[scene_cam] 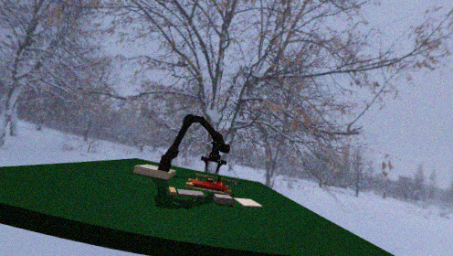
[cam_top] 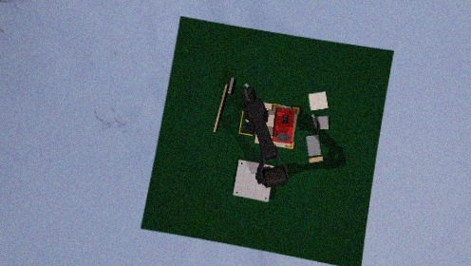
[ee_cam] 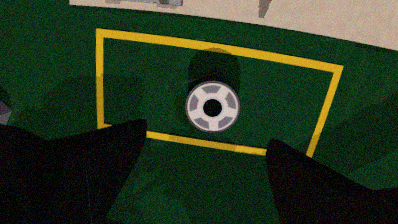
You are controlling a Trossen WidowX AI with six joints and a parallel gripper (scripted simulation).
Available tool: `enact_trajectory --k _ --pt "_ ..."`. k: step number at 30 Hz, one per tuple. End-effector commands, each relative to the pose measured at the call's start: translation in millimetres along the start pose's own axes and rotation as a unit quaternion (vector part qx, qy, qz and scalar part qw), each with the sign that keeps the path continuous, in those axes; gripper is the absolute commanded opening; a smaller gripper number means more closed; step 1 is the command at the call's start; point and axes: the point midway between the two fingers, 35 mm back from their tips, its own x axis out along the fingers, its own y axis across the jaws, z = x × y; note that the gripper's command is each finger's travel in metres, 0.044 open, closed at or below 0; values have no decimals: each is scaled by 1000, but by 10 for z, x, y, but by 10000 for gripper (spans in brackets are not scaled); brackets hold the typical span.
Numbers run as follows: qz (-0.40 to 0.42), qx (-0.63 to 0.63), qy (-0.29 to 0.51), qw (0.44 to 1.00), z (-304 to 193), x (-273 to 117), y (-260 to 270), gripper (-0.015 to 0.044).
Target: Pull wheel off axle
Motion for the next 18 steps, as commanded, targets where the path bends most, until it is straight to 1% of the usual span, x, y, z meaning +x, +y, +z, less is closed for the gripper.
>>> enact_trajectory --k 1,3,4,11,18 --pt "-4 0 -2 1000 44 -50 -96 379" --pt "-5 0 -2 1000 103 -163 -228 431" --pt "-5 0 -3 1000 134 -216 -296 440" --pt "-5 0 -4 1000 346 -504 -777 440" --pt "-5 0 -4 1000 366 -525 -823 440"
